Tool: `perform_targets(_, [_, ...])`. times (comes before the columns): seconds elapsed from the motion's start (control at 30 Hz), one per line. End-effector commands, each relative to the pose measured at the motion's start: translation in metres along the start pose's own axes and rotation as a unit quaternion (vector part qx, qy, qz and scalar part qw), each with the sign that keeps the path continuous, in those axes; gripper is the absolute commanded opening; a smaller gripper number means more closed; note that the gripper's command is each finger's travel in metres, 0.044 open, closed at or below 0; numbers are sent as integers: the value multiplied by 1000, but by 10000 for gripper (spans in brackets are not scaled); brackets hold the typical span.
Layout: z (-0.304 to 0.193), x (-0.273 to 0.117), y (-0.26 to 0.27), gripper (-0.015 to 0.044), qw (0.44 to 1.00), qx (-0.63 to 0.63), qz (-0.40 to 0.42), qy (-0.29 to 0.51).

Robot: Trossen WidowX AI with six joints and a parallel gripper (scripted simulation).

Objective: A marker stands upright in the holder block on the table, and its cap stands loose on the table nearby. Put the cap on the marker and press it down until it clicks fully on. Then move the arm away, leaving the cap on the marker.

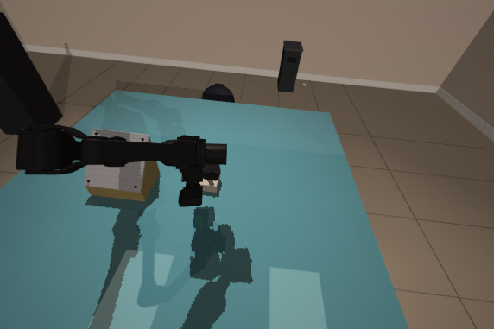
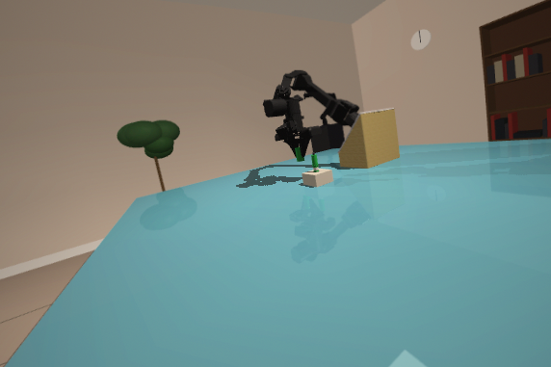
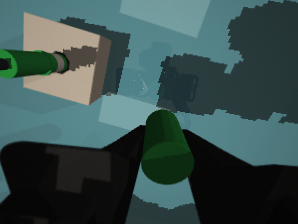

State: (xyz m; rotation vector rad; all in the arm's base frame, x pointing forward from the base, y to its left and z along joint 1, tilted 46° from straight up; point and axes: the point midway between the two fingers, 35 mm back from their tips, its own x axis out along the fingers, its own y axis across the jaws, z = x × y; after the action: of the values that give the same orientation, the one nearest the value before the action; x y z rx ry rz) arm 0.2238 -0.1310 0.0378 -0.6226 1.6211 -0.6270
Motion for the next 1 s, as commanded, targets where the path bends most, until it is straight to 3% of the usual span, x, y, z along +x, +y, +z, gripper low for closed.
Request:
perform_targets(0.0, [7, -5, 8, 0, 1000, -1, 5, -3])
perform_targets(0.97, [41, -48, 92, 0, 1000, 0, 6, 0])
